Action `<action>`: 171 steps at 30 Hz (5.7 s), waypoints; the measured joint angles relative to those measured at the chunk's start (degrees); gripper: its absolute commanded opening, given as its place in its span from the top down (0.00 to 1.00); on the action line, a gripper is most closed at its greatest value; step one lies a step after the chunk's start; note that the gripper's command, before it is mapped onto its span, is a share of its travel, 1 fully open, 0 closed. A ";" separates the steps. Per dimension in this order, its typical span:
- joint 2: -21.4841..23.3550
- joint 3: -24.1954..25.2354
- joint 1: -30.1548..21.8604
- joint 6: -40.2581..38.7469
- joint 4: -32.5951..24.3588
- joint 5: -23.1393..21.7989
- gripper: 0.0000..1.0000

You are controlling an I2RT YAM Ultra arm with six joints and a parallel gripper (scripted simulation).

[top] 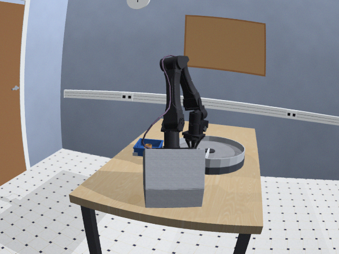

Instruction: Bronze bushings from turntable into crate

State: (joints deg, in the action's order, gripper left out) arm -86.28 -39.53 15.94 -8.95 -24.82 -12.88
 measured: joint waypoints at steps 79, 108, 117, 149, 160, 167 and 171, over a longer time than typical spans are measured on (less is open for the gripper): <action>-3.50 1.70 -1.46 -1.09 5.88 0.31 1.00; -3.50 1.70 -1.46 -1.09 5.88 0.31 1.00; -1.38 1.73 -1.36 -0.68 4.00 0.28 1.00; 9.20 -3.28 1.92 2.51 -13.27 -0.61 1.00; 9.20 -3.28 1.92 2.51 -13.35 -0.61 1.00; 9.20 -3.28 1.92 2.51 -13.35 -0.61 1.00; 9.20 -3.28 1.92 2.51 -13.35 -0.61 1.00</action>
State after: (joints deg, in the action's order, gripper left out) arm -77.08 -42.81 17.87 -6.44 -38.17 -13.50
